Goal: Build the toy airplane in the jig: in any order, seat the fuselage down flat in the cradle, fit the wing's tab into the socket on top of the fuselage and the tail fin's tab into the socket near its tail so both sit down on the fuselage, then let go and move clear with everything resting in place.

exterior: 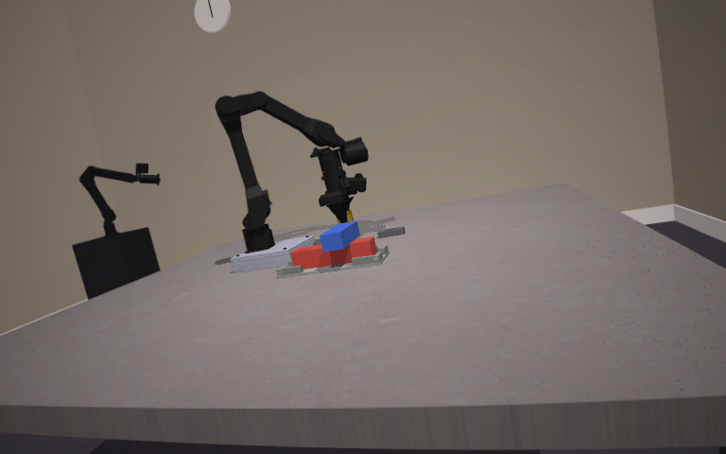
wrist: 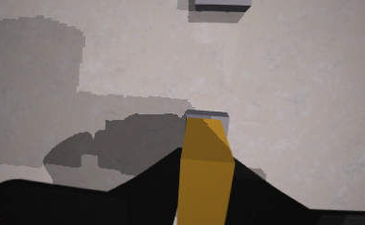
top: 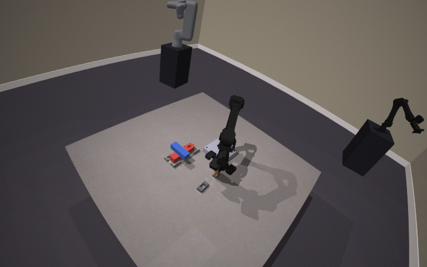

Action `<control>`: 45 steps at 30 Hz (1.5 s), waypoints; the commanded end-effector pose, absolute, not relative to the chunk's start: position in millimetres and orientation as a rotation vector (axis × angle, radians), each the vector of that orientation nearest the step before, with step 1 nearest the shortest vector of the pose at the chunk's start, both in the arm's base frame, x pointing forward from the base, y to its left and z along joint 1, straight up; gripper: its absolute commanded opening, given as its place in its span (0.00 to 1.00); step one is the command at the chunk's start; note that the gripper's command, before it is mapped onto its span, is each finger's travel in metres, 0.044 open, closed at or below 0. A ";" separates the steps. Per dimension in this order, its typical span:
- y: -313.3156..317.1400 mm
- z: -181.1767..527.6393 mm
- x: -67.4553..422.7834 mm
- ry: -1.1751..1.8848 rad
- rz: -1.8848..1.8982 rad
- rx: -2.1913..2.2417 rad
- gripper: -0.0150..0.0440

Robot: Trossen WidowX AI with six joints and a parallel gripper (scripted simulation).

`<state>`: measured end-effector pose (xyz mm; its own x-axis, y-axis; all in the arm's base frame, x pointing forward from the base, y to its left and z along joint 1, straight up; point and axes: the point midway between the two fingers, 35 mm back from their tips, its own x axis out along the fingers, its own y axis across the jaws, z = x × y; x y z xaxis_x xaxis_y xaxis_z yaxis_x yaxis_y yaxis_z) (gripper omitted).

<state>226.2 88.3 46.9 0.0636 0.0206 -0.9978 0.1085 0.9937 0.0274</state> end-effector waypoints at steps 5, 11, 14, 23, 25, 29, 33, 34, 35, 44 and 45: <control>88.9 72.4 228.4 1.508 -0.067 0.103 0.25; 88.6 90.2 226.9 1.518 -0.072 0.103 0.25; 88.3 99.2 225.7 1.523 -0.074 0.104 0.25; 86.6 126.4 219.9 1.538 -0.080 0.105 0.25; 86.0 132.5 218.2 1.542 -0.082 0.105 0.25; 84.8 144.5 214.4 1.549 -0.085 0.106 0.25; 83.9 152.0 211.7 1.554 -0.087 0.106 0.25; 83.9 152.0 211.7 1.554 -0.087 0.106 0.25; 83.4 151.9 211.9 1.554 -0.087 0.106 0.25; 58.5 146.5 221.5 1.552 -0.091 0.106 0.25; 55.4 145.8 222.5 1.552 -0.091 0.106 0.25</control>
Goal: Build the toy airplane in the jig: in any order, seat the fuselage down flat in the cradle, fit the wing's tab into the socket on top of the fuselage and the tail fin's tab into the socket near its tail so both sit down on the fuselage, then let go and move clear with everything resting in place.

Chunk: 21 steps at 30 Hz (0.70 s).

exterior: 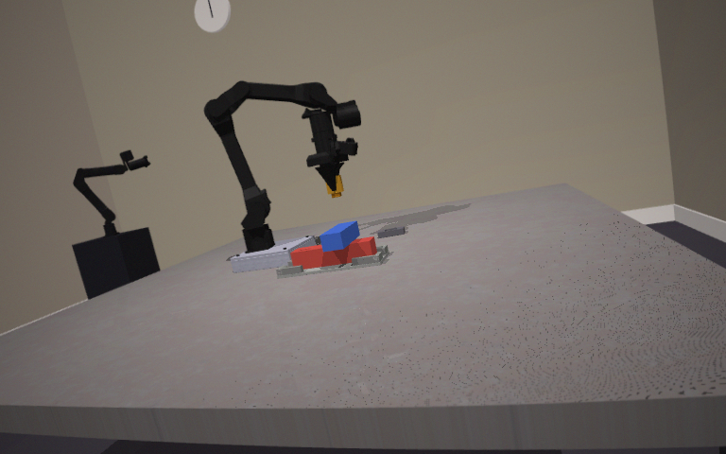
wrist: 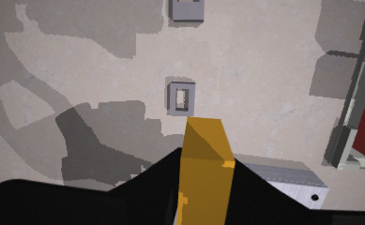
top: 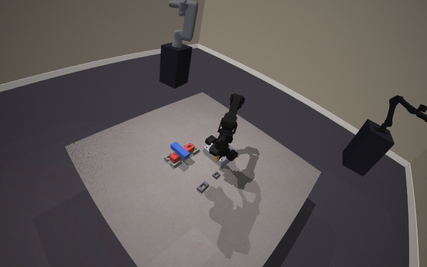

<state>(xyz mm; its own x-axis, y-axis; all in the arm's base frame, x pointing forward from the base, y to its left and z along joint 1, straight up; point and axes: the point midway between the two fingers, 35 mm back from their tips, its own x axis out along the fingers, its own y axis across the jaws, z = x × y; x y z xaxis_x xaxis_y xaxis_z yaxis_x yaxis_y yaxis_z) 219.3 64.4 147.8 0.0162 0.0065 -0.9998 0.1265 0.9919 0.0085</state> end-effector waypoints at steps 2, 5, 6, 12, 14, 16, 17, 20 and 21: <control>49.2 144.5 224.2 1.552 -0.092 0.106 0.25; 39.8 142.6 226.5 1.552 -0.094 0.107 0.25; 36.7 141.9 227.2 1.551 -0.094 0.107 0.25; 17.5 138.0 230.3 1.551 -0.097 0.107 0.25; 11.1 136.7 231.0 1.551 -0.098 0.107 0.25; 4.6 135.4 231.4 1.551 -0.099 0.107 0.25; 1.4 134.8 231.6 1.551 -0.100 0.107 0.25; -8.4 132.8 231.8 1.551 -0.101 0.107 0.25; -11.6 132.2 231.8 1.551 -0.102 0.107 0.25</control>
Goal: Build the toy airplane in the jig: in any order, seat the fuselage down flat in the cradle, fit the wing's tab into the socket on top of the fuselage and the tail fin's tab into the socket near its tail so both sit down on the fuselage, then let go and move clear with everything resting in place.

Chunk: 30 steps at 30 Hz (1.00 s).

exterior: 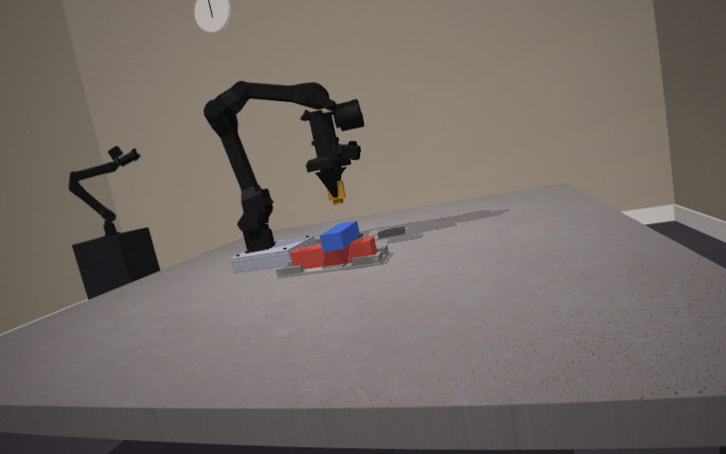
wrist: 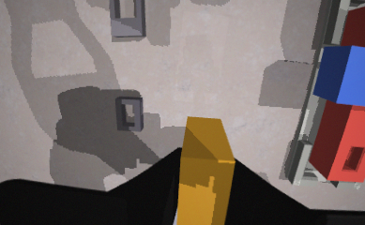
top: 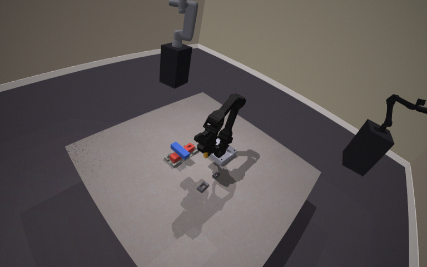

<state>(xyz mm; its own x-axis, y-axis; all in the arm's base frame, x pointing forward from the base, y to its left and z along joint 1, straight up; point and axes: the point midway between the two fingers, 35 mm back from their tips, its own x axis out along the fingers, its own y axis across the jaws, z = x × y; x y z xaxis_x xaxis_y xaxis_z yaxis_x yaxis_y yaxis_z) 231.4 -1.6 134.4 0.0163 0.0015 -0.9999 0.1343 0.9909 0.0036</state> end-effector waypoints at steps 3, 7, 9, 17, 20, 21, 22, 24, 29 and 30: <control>-21.4 130.2 231.4 1.550 -0.103 0.107 0.25; -34.4 127.6 230.3 1.550 -0.105 0.107 0.25; -40.9 126.3 229.4 1.550 -0.106 0.107 0.25; -66.5 121.2 224.1 1.551 -0.110 0.108 0.25; -75.9 119.2 221.4 1.551 -0.111 0.108 0.25; -79.1 118.6 220.3 1.551 -0.112 0.108 0.25; -82.2 117.9 219.3 1.551 -0.112 0.108 0.25; -88.3 116.6 217.0 1.551 -0.113 0.108 0.25; -103.4 113.4 210.6 1.552 -0.116 0.109 0.25; -106.3 112.8 209.2 1.552 -0.117 0.109 0.25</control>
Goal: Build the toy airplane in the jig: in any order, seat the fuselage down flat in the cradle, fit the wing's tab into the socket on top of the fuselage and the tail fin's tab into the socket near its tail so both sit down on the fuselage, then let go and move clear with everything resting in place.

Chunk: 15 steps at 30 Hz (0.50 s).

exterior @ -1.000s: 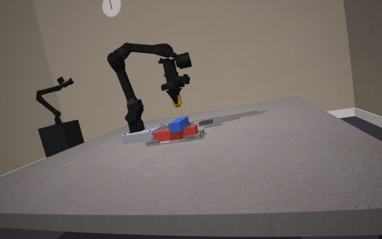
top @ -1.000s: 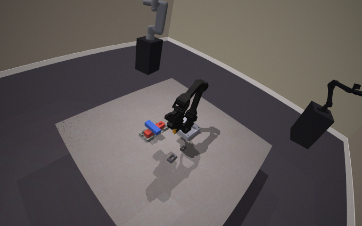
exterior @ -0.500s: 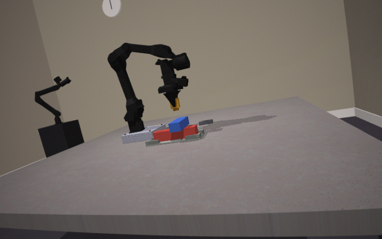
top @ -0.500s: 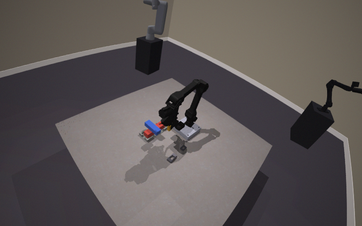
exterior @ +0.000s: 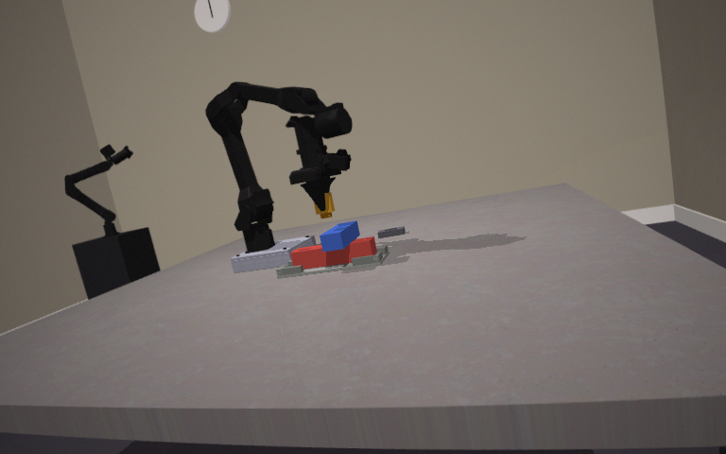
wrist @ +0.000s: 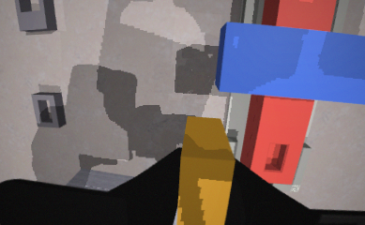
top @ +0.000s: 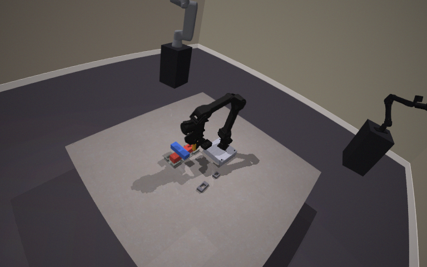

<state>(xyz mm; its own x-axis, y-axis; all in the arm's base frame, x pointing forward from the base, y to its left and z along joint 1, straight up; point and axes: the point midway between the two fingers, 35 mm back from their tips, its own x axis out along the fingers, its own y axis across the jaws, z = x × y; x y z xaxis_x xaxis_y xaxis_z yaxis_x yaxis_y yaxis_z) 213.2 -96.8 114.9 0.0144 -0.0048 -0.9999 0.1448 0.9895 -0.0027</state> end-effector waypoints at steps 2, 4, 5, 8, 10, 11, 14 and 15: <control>-112.0 111.5 206.3 1.552 -0.118 0.109 0.25; -117.7 110.2 203.2 1.553 -0.120 0.110 0.25; -120.5 109.6 201.6 1.553 -0.120 0.110 0.25; -128.7 107.6 196.5 1.554 -0.123 0.111 0.25; -134.0 106.4 193.1 1.554 -0.123 0.111 0.25; -136.6 105.8 191.3 1.554 -0.123 0.111 0.25; -144.2 104.0 185.8 1.554 -0.124 0.111 0.25; -146.7 103.4 183.8 1.554 -0.124 0.111 0.25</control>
<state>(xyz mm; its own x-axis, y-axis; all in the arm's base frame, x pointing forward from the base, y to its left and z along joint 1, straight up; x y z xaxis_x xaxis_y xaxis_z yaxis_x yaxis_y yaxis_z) 189.7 -138.3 105.4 0.0123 -0.0069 -0.9999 0.1517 0.9884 -0.0049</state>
